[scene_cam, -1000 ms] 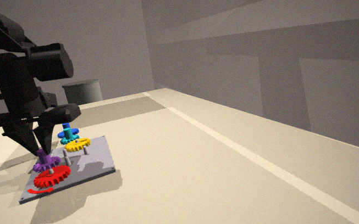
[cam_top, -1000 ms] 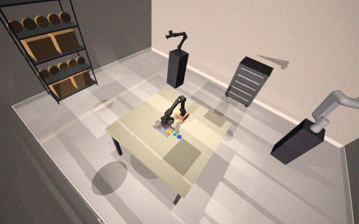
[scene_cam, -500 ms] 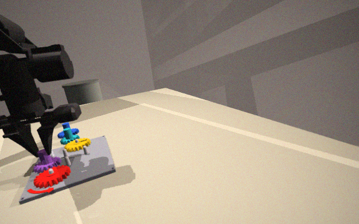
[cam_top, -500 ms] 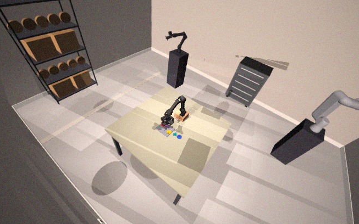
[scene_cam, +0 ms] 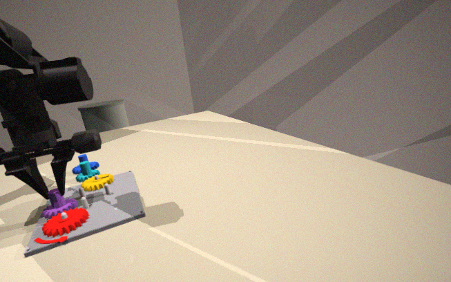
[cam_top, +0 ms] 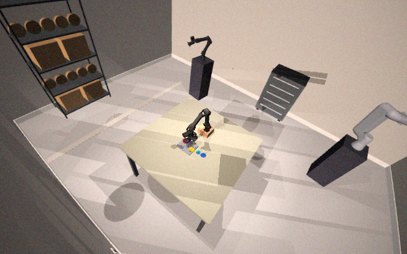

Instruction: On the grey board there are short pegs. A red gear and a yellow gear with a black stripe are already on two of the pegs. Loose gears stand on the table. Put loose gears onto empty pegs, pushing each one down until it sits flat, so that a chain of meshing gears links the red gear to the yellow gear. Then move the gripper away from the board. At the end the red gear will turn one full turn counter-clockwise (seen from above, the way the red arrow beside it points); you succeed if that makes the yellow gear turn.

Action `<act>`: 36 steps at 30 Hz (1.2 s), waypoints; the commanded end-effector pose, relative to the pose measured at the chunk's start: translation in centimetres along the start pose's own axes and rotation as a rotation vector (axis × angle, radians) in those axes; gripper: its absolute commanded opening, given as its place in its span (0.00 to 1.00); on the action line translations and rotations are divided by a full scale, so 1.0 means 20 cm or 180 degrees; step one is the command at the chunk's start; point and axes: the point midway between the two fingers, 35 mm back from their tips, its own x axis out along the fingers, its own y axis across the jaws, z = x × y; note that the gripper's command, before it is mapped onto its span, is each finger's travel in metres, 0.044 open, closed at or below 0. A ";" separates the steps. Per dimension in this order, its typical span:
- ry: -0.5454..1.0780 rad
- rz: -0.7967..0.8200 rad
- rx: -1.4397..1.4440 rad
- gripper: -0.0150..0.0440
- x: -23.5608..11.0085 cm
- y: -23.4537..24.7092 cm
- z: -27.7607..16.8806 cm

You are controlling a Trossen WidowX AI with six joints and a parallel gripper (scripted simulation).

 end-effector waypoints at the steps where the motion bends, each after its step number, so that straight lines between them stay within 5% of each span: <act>1: 0.0003 -0.0005 0.0152 0.25 0.01 0.00 0.00; 23: 0.0002 -0.0006 0.1046 0.25 0.01 0.00 0.00; 28: 0.0002 -0.0006 0.0883 0.48 0.00 0.00 0.00; 36: 0.0003 -0.0006 0.0607 0.49 -0.12 0.00 0.00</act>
